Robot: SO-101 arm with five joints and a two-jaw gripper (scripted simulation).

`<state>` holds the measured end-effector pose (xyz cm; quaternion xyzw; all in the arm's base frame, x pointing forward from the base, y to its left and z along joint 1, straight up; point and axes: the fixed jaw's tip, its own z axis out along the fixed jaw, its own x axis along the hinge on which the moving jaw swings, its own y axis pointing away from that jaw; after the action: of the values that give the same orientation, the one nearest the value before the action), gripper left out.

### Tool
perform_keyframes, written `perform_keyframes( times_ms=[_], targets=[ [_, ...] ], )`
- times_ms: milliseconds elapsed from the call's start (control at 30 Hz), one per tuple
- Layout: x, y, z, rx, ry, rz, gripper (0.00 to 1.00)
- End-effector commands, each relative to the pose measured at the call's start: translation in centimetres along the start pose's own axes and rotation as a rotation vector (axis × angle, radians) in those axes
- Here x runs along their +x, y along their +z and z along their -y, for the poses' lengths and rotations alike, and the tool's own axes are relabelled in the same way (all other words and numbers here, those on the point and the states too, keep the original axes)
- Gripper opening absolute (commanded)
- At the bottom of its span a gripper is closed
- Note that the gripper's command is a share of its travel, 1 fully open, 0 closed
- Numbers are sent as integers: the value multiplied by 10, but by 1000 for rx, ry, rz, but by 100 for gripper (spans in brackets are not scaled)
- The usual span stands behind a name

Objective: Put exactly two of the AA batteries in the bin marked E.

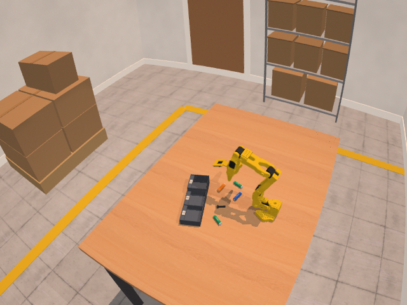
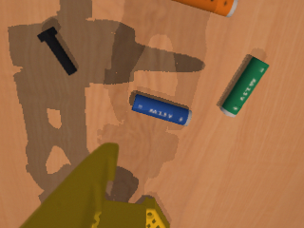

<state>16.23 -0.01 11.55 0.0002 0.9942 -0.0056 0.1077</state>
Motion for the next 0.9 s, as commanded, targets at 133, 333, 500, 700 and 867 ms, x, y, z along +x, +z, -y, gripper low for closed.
perform_keyframes(
  times_ms=[133,333,500,700,867],
  targets=[
    [-5,-6,-2,-2,-17,33,100],
    [-5,-6,-2,-2,-17,33,100],
    [-8,-5,-2,-2,-26,40,100],
    [-32,-4,-4,-1,-62,115,100],
    [-48,-3,-6,0,-88,168,100]
  ],
)
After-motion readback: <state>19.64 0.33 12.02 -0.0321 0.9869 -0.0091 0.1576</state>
